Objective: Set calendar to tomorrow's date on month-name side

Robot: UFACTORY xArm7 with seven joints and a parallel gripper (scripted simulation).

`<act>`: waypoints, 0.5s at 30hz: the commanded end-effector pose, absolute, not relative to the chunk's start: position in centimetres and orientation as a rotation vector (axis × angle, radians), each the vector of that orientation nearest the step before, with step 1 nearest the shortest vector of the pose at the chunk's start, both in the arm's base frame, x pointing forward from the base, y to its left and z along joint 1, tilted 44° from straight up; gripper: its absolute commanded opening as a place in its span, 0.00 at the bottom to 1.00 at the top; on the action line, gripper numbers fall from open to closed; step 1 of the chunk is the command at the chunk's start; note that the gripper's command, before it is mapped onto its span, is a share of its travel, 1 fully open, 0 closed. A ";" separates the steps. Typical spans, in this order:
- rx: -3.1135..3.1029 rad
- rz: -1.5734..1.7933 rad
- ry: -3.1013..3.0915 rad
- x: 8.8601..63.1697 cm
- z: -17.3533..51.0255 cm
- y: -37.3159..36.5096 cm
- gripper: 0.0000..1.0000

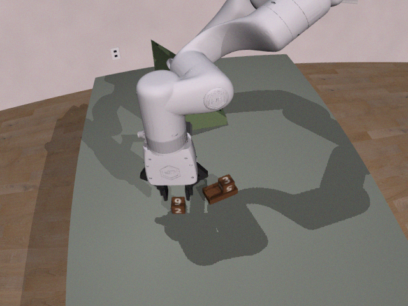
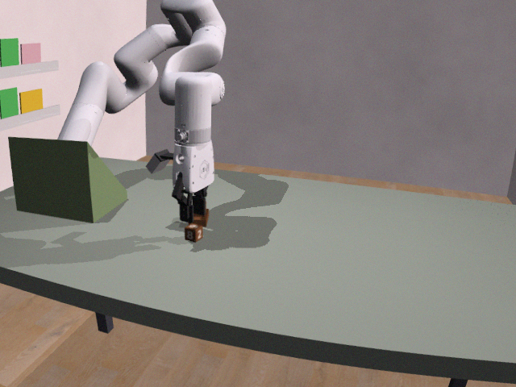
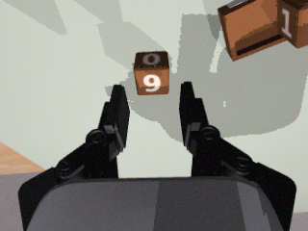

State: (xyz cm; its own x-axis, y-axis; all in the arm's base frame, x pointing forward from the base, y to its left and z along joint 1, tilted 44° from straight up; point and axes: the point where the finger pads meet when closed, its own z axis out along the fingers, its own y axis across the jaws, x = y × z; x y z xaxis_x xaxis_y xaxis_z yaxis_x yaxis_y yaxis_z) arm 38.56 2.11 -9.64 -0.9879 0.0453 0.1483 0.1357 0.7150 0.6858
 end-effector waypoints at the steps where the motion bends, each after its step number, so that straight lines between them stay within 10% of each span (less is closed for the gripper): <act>1: -0.151 -1.131 -2.802 38.7 -9.9 2.2 0.47; 15: -0.151 -1.131 -2.802 38.6 -10.6 2.9 0.47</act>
State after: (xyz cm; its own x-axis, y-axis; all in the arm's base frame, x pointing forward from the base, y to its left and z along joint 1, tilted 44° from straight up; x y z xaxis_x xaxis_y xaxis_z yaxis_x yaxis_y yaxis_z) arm 38.49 3.01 -10.58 -0.9880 0.0457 0.1477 0.1355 0.7151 0.6857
